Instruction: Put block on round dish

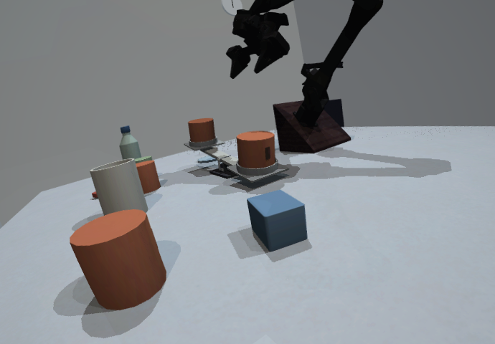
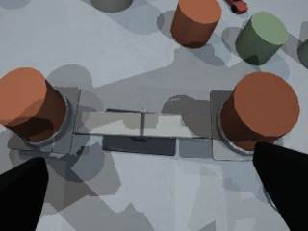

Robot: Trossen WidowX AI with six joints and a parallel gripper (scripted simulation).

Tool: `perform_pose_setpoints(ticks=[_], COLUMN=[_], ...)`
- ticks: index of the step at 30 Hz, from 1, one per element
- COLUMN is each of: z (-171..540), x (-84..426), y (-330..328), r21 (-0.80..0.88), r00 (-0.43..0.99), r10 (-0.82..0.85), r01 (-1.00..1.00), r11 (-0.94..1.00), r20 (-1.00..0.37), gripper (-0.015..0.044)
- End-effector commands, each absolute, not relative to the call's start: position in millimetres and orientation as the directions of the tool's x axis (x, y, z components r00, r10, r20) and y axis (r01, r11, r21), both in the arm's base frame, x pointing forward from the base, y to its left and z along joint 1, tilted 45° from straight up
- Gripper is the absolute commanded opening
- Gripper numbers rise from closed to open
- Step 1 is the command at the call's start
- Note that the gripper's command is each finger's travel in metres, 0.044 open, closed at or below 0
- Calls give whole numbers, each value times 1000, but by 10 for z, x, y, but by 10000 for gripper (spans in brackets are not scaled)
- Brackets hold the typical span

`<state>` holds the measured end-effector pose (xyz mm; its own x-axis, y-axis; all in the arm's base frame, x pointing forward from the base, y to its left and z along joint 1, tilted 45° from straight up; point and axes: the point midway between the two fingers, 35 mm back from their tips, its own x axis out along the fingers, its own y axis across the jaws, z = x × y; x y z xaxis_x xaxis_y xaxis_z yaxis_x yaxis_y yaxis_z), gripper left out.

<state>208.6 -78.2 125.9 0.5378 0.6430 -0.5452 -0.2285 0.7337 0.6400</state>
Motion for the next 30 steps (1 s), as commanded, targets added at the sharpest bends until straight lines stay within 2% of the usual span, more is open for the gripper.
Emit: perform_pose_setpoints(ticks=[1,16,30], z=[1281,1335,1387], x=[2199,2528,2757], y=[-697,-262,255], r21=[587,408,226], r00=[479,269,78], r10=[673,740,742], r01=[-340,-694,-926], r11=[734,593,301], r20=[-563,-617,-666], gripper=[440,440,440])
